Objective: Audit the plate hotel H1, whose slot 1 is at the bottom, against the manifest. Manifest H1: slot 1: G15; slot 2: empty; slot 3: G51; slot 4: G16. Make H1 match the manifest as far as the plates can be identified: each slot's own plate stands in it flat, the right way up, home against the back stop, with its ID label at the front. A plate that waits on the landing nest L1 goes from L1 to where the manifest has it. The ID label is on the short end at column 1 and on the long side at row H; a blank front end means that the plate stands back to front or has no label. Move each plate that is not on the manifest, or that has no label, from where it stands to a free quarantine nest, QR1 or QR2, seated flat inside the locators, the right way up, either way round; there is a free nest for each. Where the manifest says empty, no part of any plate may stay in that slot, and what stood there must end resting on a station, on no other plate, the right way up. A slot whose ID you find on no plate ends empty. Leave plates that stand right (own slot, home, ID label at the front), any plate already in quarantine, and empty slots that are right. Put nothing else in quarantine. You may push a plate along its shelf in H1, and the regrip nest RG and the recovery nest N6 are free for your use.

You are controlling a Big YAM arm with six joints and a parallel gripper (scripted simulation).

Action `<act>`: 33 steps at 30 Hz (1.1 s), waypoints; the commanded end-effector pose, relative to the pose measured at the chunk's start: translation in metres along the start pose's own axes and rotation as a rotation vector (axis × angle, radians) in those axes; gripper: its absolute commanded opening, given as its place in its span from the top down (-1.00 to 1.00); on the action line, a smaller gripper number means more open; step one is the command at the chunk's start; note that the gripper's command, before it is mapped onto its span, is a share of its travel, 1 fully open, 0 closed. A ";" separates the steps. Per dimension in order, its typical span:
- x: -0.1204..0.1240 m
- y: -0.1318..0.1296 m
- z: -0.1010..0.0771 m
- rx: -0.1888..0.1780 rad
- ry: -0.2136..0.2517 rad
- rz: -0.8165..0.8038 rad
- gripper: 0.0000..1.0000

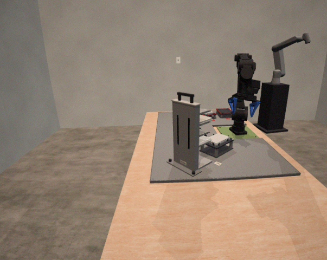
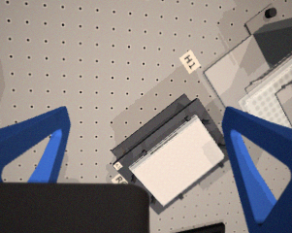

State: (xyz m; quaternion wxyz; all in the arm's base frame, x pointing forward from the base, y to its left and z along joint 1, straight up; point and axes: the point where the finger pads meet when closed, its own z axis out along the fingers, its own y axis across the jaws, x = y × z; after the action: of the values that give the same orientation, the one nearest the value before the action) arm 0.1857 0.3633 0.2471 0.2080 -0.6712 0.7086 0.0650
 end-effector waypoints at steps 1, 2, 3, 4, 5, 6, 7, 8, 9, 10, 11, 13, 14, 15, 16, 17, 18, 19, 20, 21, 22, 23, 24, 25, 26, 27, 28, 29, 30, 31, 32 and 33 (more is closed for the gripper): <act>-0.027 -0.018 -0.028 0.007 -0.032 -0.086 -1.00; -0.027 -0.018 -0.028 -0.002 -0.021 -0.105 -1.00; -0.027 -0.018 -0.028 -0.012 -0.009 -0.123 -1.00; -0.026 -0.018 -0.027 -0.022 0.002 -0.141 -1.00; -0.026 -0.018 -0.027 -0.022 0.002 -0.141 -1.00; -0.026 -0.018 -0.027 -0.022 0.002 -0.141 -1.00; -0.026 -0.018 -0.027 -0.032 0.013 -0.159 -1.00; -0.026 -0.018 -0.027 -0.042 0.024 -0.177 -1.00; -0.026 -0.018 -0.026 -0.052 0.035 -0.196 -1.00; -0.026 -0.018 -0.026 -0.062 0.046 -0.214 -1.00; -0.026 -0.018 -0.026 -0.072 0.057 -0.232 -1.00; -0.026 -0.018 -0.025 -0.092 0.079 -0.268 -1.00; -0.025 -0.018 -0.025 -0.102 0.091 -0.286 -1.00; -0.025 -0.018 -0.025 -0.111 0.102 -0.305 -1.00; -0.025 -0.017 -0.025 -0.121 0.113 -0.324 -1.00; -0.025 -0.017 -0.024 -0.131 0.124 -0.343 -1.00; -0.025 -0.017 -0.024 -0.141 0.135 -0.361 -1.00; -0.025 -0.017 -0.024 -0.151 0.147 -0.380 -1.00; -0.025 -0.016 -0.024 -0.161 0.158 -0.399 -1.00; -0.025 -0.016 -0.023 -0.171 0.170 -0.418 -1.00; -0.025 -0.016 -0.023 -0.171 0.170 -0.418 -1.00; -0.025 -0.016 -0.023 -0.171 0.170 -0.418 -1.00; -0.025 -0.015 -0.028 -0.172 0.171 -0.439 -1.00; -0.025 -0.014 -0.023 -0.190 0.193 -0.459 -1.00; -0.026 -0.013 -0.023 -0.200 0.204 -0.480 -1.00; -0.026 -0.012 -0.022 -0.211 0.214 -0.501 -1.00; -0.026 -0.011 -0.022 -0.222 0.225 -0.522 -1.00; -0.027 -0.009 -0.022 -0.233 0.235 -0.544 -1.00; -0.027 -0.009 -0.022 -0.243 0.247 -0.562 -1.00; -0.027 -0.009 -0.021 -0.253 0.258 -0.581 -1.00; -0.027 -0.009 -0.021 -0.263 0.269 -0.599 -1.00; -0.026 -0.009 -0.021 -0.273 0.280 -0.617 -1.00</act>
State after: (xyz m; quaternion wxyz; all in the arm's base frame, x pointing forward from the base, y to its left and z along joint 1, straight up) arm 0.1889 0.3626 0.2493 0.0088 -0.8533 0.5214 0.0023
